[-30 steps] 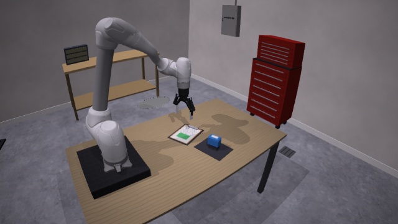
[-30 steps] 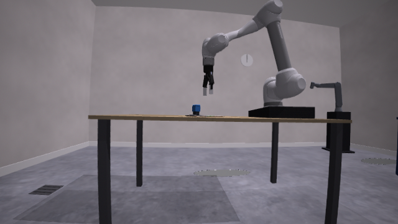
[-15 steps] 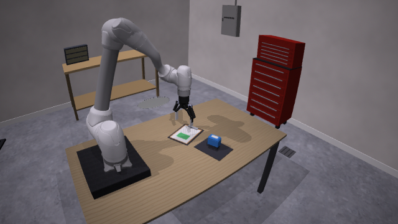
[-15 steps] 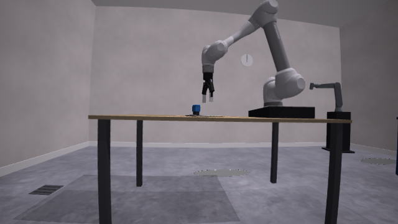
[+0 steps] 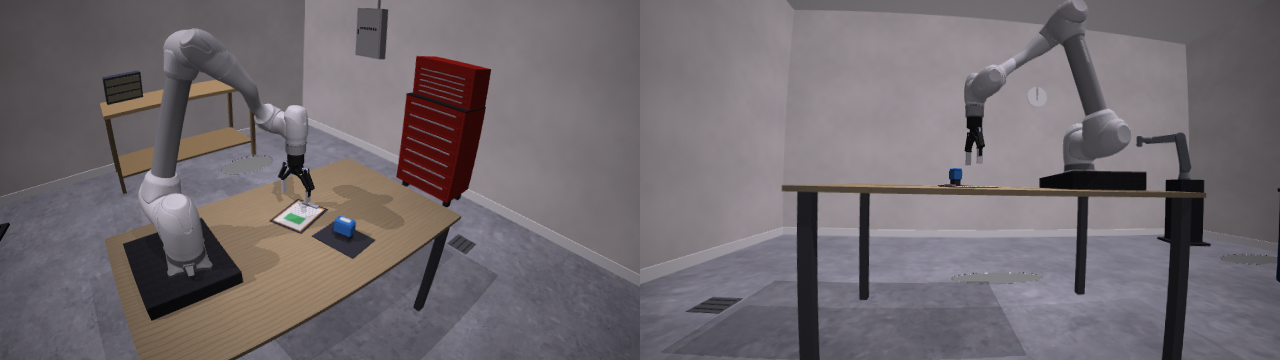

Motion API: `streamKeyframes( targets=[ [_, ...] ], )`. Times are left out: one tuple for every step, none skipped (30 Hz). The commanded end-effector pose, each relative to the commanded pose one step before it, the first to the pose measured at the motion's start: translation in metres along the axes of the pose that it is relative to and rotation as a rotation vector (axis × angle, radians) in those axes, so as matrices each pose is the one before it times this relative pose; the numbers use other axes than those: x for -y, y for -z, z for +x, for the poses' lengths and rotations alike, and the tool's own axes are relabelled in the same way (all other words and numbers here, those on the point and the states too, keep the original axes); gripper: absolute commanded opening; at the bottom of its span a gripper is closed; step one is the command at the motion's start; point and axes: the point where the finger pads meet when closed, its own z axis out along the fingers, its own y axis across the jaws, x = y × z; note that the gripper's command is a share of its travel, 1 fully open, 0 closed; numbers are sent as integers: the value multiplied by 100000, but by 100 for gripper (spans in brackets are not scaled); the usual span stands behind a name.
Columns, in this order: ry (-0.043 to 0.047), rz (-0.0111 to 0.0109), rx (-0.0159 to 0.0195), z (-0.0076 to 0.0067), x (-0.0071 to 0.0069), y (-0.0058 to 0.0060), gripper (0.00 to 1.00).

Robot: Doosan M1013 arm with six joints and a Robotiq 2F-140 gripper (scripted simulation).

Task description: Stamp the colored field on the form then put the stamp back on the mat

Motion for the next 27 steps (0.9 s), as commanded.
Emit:
streamKeyframes(
  targets=[
    [3,-16,11,0,-4,10,100],
    [0,0,0,0,0,0,100],
    [0,0,0,0,0,0,100],
    [0,0,0,0,0,0,100],
    [0,0,0,0,0,0,100],
    [0,0,0,0,0,0,100],
    [0,0,0,0,0,0,100],
    [0,0,0,0,0,0,100],
    [0,0,0,0,0,0,100],
    [0,0,0,0,0,0,100],
    [0,0,0,0,0,0,100],
    [0,0,0,0,0,0,100],
    [0,0,0,0,0,0,100],
    [0,0,0,0,0,0,100],
    [0,0,0,0,0,0,100],
    [0,0,0,0,0,0,100],
    [0,0,0,0,0,0,100],
    [0,0,0,0,0,0,100],
    [0,0,0,0,0,0,100],
    [0,0,0,0,0,0,100],
    [0,0,0,0,0,0,100],
    [0,0,0,0,0,0,100],
    [-71,0,0,0,0,5,100],
    [0,0,0,0,0,0,100],
    [0,0,0,0,0,0,100],
    [-467,1,0,-3,1,31,100],
    [-1173,2,0,-7,1,77,100]
  ],
)
